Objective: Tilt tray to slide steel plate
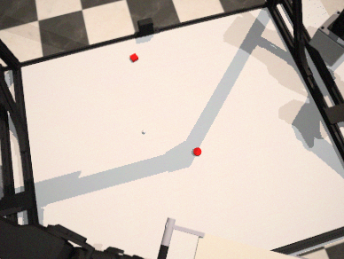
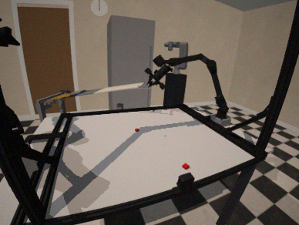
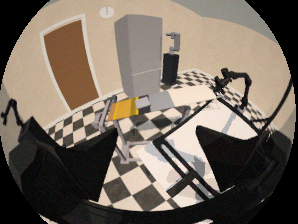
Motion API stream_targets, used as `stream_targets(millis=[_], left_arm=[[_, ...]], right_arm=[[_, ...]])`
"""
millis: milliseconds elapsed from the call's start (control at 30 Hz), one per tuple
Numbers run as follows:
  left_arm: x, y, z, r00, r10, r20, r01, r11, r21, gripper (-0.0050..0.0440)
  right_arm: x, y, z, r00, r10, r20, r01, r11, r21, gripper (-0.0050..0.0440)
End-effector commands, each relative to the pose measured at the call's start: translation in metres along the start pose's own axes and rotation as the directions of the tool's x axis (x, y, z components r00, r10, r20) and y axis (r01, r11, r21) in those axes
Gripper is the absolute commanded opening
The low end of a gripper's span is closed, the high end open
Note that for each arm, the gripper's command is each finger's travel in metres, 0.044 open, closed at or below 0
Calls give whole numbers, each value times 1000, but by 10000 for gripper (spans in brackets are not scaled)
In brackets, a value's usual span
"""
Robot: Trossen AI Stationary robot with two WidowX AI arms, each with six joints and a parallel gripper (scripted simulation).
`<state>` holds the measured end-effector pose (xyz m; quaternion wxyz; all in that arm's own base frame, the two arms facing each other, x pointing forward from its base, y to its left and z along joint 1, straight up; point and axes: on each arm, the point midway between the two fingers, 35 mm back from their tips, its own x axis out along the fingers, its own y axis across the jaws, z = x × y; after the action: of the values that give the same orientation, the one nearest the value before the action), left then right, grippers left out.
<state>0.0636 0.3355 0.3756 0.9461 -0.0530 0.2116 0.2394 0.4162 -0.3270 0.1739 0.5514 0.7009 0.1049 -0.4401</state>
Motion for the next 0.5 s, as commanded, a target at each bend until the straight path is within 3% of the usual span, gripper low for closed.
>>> stream_targets(millis=[0,467], left_arm=[[0,0,0,1000,-2,2,2,1000,0,440],[0,0,0,1000,-2,2,2,1000,0,440]], right_arm=[[-17,25,1,997,78,6,-78,997,0,0],[-23,33,1,995,99,6,-99,995,-1,0]])
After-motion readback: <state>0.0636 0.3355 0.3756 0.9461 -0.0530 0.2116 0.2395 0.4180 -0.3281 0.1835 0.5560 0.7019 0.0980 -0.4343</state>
